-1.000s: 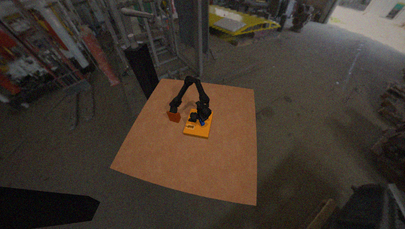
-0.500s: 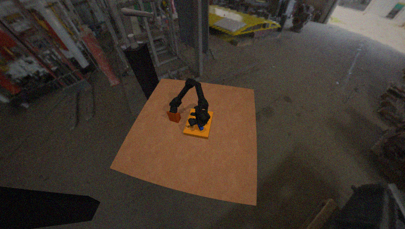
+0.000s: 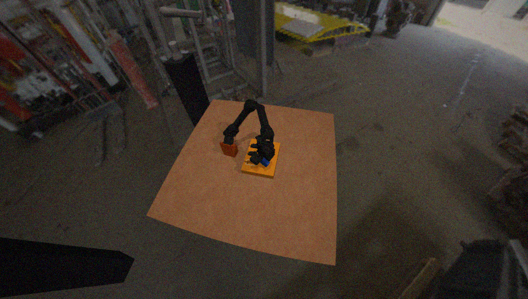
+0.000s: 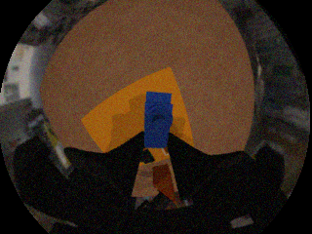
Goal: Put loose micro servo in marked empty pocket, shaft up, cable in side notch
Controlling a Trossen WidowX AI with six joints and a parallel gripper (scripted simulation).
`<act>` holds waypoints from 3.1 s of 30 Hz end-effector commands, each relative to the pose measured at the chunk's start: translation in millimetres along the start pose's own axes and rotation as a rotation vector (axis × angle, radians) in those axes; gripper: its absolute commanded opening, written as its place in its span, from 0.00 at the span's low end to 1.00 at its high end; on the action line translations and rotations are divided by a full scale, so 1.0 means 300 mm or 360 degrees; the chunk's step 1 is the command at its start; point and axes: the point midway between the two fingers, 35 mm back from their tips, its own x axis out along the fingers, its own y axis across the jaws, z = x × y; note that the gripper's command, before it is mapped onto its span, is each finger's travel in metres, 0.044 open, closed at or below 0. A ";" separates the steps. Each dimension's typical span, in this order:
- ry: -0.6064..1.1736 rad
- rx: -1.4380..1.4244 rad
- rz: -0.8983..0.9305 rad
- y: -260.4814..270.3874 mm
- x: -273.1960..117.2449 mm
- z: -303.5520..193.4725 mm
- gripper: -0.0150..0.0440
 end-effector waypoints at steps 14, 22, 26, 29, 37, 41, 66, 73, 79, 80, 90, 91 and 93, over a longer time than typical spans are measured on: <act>0.0000 -0.0760 -0.0006 -0.003 -0.001 0.001 0.25; 0.0000 -0.0759 -0.0006 -0.014 -0.001 -0.019 0.25; 0.0001 -0.0758 -0.0007 -0.039 -0.001 -0.066 0.25; 0.0002 -0.0757 -0.0007 -0.061 -0.002 -0.107 0.25; 0.0004 -0.0755 -0.0009 -0.121 -0.002 -0.221 0.25; 0.0005 -0.0754 -0.0010 -0.155 -0.002 -0.285 0.25; 0.0006 -0.0754 -0.0008 -0.174 0.065 -0.320 0.25; 0.0006 -0.0754 -0.0008 -0.174 0.065 -0.320 0.25; 0.0006 -0.0754 -0.0008 -0.174 0.073 -0.320 0.25; 0.0006 -0.0754 -0.0008 -0.174 0.076 -0.320 0.25; 0.0005 -0.0754 -0.0007 -0.174 0.105 -0.321 0.25; 0.0005 -0.0754 -0.0007 -0.174 0.107 -0.321 0.25; 0.0005 -0.0754 -0.0007 -0.174 0.112 -0.321 0.25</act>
